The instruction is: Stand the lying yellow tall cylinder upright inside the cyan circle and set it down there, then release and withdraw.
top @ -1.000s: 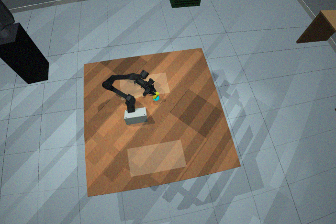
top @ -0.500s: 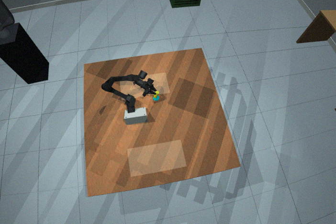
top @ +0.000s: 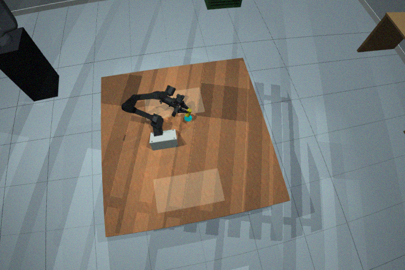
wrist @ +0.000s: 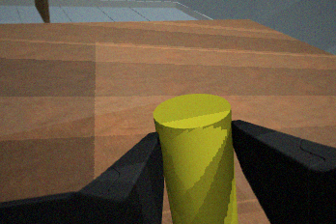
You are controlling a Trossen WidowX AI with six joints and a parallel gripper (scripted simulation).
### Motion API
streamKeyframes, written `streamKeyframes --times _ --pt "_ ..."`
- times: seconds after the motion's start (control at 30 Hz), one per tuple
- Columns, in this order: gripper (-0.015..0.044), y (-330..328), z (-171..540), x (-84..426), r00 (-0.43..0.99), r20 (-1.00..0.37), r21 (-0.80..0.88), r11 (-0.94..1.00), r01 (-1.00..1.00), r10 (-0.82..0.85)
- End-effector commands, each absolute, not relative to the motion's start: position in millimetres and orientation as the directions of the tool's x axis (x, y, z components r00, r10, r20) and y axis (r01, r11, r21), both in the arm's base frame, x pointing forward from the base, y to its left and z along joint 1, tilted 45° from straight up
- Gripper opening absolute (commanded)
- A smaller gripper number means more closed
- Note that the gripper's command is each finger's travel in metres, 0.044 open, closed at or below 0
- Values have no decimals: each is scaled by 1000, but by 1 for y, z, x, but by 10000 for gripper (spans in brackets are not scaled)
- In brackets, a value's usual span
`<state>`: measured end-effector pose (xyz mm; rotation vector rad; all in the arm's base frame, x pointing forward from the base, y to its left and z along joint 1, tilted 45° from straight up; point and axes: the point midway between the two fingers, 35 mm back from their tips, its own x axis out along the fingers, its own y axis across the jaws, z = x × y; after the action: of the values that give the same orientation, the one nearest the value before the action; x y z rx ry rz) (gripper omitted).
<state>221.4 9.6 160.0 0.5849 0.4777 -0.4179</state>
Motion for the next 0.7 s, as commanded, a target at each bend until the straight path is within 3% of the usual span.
streamKeyframes --times 0.0,0.67 --pt "105 9 162 220 825 -510 448 744 497 -244" --pt "105 9 169 217 874 -411 559 685 467 -261"
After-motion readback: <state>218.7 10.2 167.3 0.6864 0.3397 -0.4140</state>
